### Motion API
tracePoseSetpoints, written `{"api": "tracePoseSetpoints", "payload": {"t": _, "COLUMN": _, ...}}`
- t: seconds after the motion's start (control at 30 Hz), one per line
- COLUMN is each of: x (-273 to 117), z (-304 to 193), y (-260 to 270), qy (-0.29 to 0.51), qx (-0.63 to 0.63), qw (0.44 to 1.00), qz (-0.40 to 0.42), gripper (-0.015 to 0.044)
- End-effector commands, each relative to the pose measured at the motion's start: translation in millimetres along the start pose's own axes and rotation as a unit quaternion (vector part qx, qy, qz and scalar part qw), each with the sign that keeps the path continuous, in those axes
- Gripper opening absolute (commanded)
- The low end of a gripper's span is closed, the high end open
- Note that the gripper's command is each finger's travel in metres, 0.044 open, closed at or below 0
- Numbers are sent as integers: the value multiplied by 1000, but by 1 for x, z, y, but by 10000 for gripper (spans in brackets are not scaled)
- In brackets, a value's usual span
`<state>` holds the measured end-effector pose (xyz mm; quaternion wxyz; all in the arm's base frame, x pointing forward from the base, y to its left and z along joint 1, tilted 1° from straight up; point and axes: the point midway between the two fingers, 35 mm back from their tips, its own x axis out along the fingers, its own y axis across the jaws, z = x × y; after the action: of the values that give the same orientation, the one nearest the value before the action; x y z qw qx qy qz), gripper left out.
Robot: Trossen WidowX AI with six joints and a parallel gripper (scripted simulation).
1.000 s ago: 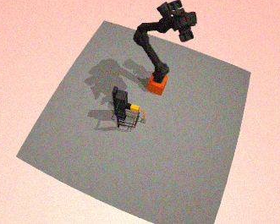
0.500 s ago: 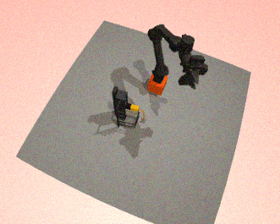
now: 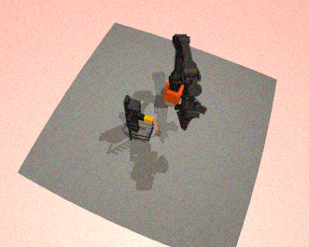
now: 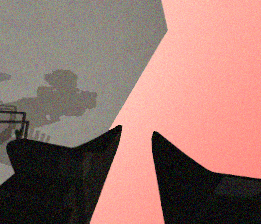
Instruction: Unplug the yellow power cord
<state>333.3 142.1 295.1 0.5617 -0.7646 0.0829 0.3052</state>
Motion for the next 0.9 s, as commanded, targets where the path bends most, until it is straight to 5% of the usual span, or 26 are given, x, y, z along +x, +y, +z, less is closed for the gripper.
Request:
{"api": "tracePoseSetpoints", "payload": {"t": 0.0, "x": 30, "z": -21, "y": 57, "qy": 8, "qx": 20, "qw": 993, "qz": 118, "gripper": 160}}
{"api": "tracePoseSetpoints", "payload": {"t": 0.37, "x": 34, "z": -72, "y": 218, "qy": -9, "qx": 153, "qw": 887, "qz": 435, "gripper": 160}}
{"api": "tracePoseSetpoints", "payload": {"t": 0.87, "x": 32, "z": -80, "y": 227, "qy": -11, "qx": 164, "qw": 877, "qz": 452, "gripper": 160}}
